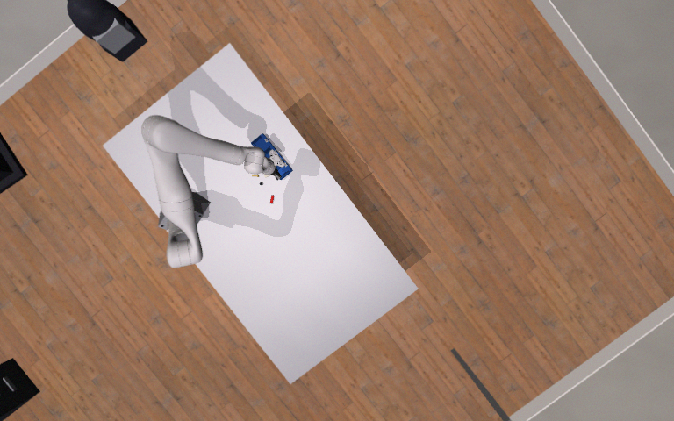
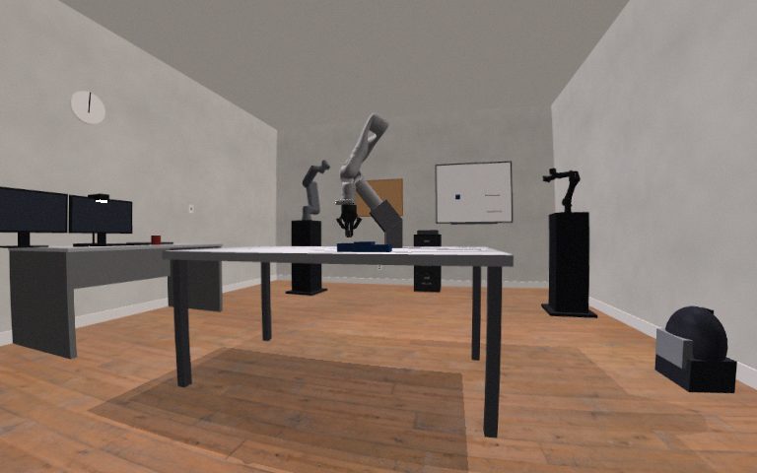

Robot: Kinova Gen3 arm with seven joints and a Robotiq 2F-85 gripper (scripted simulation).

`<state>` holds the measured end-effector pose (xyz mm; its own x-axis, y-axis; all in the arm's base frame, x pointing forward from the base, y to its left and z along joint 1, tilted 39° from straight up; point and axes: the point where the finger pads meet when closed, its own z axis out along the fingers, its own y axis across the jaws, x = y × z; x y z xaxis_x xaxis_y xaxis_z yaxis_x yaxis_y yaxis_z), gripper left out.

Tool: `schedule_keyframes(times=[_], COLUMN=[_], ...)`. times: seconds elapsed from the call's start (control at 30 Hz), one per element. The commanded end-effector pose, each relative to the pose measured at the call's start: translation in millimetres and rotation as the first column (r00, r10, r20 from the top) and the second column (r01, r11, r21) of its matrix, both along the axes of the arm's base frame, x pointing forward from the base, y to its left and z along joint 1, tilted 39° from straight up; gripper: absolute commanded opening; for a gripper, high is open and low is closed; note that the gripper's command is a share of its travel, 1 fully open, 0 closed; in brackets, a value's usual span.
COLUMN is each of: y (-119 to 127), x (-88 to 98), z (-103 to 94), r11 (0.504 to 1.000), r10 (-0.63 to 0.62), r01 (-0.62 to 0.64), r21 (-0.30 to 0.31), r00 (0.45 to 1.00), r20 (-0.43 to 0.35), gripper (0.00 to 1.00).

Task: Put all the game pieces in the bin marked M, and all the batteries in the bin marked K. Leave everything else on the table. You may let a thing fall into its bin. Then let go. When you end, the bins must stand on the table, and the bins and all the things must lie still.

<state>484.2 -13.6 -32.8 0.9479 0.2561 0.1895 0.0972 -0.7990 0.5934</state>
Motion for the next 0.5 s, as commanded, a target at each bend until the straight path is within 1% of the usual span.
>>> schedule_keyframes(times=[0.0, 0.1, 0.17, 0.47], y=[-6.6, -11.0, -11.0, -24.3], x=[6.0, 8.4, 8.4, 15.4], z=[-7.6, -13.8, -13.8, -32.6], r11=[1.0, 1.0, 1.0, 1.0], r10=[0.004, 0.004, 0.004, 0.004], r01=[-0.004, -0.004, -0.004, -0.004], r21=[-0.005, -0.005, -0.005, -0.005], r00=[1.0, 1.0, 1.0, 1.0], r20=[0.003, 0.003, 0.003, 0.003], gripper=[0.09, 0.09, 0.09, 0.09])
